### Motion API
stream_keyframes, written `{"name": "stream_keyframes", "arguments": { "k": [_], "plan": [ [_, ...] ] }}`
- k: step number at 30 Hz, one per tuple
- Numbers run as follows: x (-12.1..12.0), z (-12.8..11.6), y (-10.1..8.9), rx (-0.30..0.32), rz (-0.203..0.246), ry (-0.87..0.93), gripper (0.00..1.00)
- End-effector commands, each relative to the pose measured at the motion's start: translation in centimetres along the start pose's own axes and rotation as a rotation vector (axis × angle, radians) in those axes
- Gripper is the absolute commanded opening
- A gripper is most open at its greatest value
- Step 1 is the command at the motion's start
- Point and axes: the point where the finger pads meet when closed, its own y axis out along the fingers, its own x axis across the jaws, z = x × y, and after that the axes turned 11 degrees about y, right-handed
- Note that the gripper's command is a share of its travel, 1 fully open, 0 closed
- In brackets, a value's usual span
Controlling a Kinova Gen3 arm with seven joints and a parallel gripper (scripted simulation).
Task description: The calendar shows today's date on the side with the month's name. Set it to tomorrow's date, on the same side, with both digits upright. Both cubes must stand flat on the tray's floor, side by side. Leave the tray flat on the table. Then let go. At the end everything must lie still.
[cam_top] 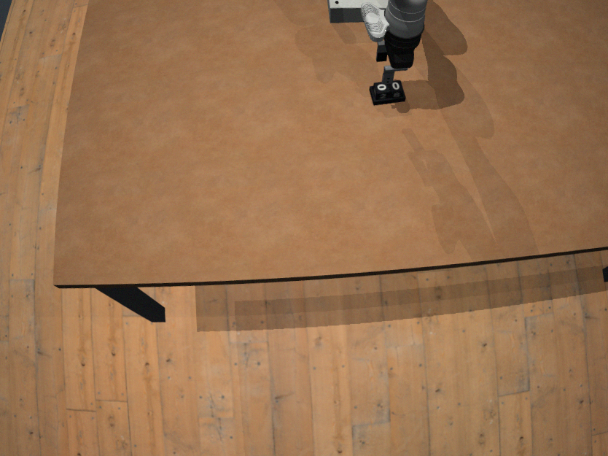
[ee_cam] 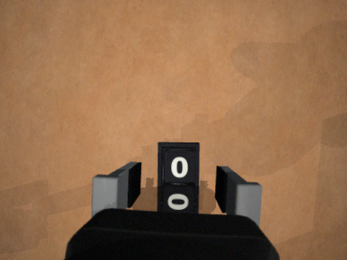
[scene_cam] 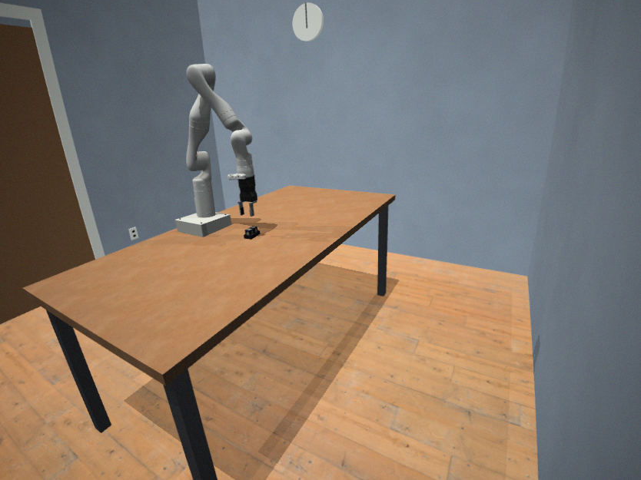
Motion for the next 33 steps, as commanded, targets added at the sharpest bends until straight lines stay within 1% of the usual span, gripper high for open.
{"name": "stream_keyframes", "arguments": {
  "k": [1, 7, 10, 14, 22, 24, 29, 33],
  "plan": [
    [0.0, 0.0, 0.0, 0.0, 0.001, 0.0, 1.0],
    [0.0, 0.0, -0.2, 0.0, 0.001, 0.0, 1.0],
    [0.0, 0.0, -0.7, 0.0, 0.001, 0.0, 1.0],
    [0.0, 0.0, -1.9, 0.0, 0.001, 0.0, 1.0],
    [0.0, 0.0, -5.3, 0.0, 0.001, 0.0, 1.0],
    [0.0, 0.0, -5.3, 0.0, 0.001, 0.0, 1.0],
    [0.0, 0.0, -6.8, 0.0, 0.001, 0.0, 1.0],
    [0.0, 0.0, -7.2, 0.0, 0.001, 0.0, 1.0]
  ]
}}
